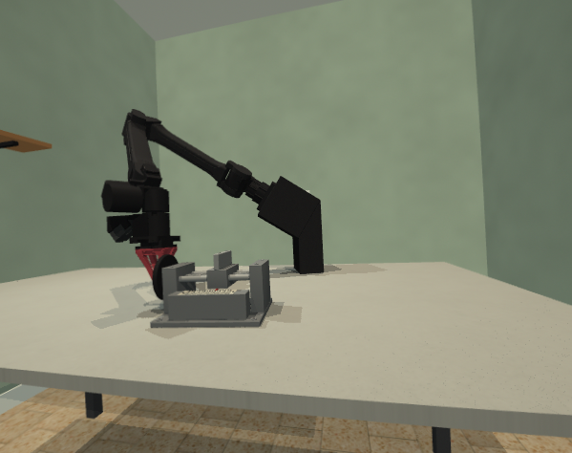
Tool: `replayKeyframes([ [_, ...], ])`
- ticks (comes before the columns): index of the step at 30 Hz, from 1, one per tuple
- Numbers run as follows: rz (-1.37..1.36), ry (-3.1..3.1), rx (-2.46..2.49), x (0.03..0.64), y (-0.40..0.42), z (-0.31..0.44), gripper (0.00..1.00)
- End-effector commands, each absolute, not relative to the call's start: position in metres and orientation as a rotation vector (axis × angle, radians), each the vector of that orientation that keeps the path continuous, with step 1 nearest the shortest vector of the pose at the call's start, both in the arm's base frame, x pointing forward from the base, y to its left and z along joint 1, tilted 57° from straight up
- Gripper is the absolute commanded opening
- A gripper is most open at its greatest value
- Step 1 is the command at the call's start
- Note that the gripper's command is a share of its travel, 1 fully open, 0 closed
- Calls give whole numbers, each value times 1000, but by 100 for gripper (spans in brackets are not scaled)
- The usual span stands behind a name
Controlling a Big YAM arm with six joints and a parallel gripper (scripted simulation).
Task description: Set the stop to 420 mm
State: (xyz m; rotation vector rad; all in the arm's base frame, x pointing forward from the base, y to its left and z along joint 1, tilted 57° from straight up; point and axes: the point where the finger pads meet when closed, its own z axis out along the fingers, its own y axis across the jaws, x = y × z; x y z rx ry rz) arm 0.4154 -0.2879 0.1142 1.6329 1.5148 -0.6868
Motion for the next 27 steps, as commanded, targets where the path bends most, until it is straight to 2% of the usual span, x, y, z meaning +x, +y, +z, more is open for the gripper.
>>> replayKeyframes([
  [1, -712, 1494, 1650, 415, -306, 111, 6],
  [27, -717, 1498, 1665, 443, -323, 102, 6],
])
